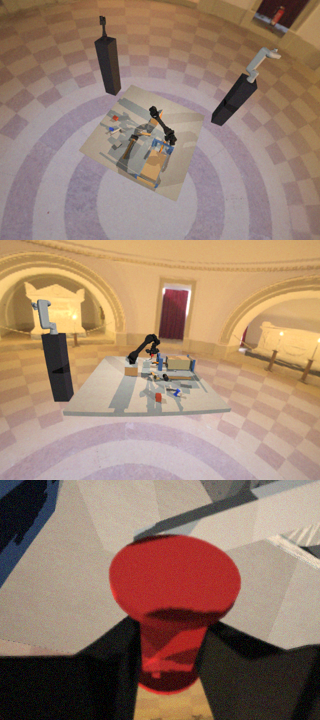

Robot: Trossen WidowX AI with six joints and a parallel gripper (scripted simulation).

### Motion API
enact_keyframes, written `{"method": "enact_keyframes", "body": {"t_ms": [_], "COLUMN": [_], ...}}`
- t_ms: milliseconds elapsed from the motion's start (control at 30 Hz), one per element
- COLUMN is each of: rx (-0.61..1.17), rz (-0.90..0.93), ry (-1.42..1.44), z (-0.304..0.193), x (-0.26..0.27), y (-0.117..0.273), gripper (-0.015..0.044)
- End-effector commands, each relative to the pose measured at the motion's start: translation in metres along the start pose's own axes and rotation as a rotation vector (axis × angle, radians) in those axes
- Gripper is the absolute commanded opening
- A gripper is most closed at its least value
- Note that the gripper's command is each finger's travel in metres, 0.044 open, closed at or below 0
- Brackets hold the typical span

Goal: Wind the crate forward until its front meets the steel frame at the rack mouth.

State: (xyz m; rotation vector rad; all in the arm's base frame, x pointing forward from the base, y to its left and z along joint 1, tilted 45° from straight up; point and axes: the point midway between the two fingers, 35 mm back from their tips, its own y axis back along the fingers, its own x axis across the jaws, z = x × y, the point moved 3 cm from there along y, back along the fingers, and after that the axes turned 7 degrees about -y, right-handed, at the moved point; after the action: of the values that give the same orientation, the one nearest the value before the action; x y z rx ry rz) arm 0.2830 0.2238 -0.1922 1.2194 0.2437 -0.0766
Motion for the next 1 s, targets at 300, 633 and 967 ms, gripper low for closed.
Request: {"method": "enact_keyframes", "body": {"t_ms": [300, 633, 967], "rx": [0.018, 0.018, 0.018], "rz": [-0.028, -0.028, -0.028], "ry": [0.020, 0.020, 0.021], "z": [-0.020, -0.024, -0.026], "x": [-0.021, -0.027, -0.030], "y": [-0.013, -0.015, -0.016], "gripper": [0.0000, 0.0000, 0.0000]}}
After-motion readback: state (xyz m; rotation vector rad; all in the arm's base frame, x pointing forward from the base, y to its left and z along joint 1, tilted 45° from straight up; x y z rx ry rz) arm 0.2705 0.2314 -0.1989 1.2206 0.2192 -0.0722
